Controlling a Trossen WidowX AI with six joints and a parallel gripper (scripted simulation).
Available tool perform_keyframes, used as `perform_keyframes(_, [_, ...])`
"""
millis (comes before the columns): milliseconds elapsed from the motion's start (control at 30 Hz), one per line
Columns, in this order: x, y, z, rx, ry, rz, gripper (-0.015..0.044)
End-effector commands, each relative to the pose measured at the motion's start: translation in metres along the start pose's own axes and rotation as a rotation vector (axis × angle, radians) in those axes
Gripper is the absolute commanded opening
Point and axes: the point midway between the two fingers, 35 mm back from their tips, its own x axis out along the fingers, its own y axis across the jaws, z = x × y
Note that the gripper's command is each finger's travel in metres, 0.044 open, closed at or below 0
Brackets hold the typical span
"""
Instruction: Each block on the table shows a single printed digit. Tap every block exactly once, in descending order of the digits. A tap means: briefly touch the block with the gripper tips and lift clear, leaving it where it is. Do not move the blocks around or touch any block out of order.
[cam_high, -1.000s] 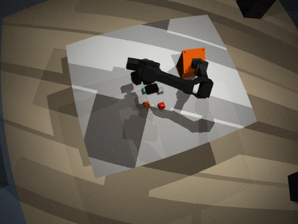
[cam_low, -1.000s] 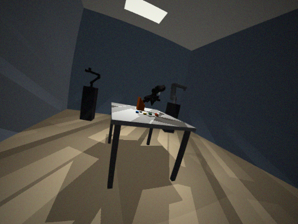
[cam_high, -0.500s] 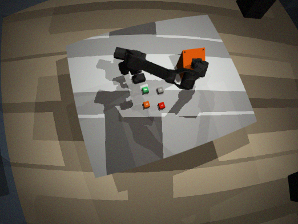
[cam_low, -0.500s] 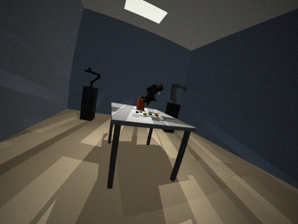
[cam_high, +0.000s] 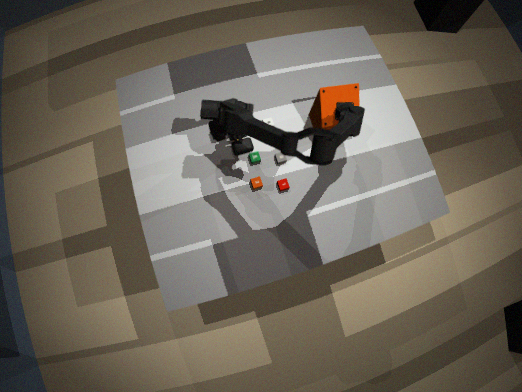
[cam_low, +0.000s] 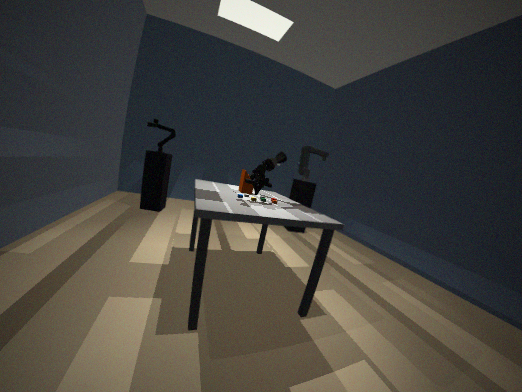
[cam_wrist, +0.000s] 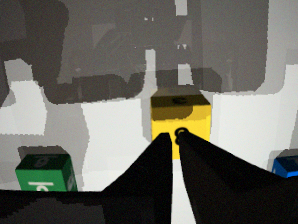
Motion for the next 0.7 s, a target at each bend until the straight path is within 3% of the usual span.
perform_keyframes(0, [0.011, 0.002, -0.003, 0.008, 0.008, 0.009, 0.0020])
perform_keyframes(667, [0.022, 0.001, -0.002, 0.003, 0.004, 0.005, 0.0020])
